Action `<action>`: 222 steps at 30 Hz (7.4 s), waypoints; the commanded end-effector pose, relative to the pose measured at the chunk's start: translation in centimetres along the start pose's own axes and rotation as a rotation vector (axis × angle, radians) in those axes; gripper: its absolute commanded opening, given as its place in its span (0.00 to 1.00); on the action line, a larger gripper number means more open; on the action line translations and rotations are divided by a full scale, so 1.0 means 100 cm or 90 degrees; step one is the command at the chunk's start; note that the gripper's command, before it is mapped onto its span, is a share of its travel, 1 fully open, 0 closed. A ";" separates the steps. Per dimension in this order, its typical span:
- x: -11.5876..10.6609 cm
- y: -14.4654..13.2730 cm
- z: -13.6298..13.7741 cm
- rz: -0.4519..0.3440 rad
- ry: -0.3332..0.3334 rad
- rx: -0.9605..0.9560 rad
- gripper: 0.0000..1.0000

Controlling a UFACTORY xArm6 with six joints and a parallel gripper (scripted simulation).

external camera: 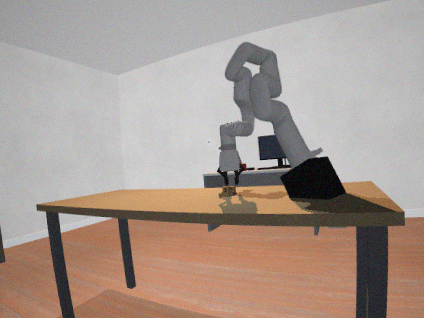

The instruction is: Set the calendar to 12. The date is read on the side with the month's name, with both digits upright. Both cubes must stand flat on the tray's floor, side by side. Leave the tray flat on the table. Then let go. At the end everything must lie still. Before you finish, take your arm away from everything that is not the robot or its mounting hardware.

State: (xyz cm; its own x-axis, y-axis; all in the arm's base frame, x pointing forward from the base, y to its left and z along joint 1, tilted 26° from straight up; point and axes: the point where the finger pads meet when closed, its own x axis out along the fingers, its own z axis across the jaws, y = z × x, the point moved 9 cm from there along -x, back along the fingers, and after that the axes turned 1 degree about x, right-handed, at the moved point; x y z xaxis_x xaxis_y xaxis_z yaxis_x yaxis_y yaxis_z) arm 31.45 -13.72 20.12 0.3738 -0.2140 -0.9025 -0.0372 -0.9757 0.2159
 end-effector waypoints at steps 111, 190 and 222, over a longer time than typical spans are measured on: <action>0.026 0.001 -0.002 0.001 0.002 0.000 0.47; -0.074 0.001 -0.002 0.001 0.002 0.000 0.27; -0.084 -0.121 0.001 0.001 0.002 0.001 0.27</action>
State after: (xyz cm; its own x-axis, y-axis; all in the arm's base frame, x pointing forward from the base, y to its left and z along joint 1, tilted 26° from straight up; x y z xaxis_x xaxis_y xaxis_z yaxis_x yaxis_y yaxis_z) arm 28.59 -0.09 25.01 0.3735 -0.2151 -0.9023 -0.0391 -0.9755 0.2164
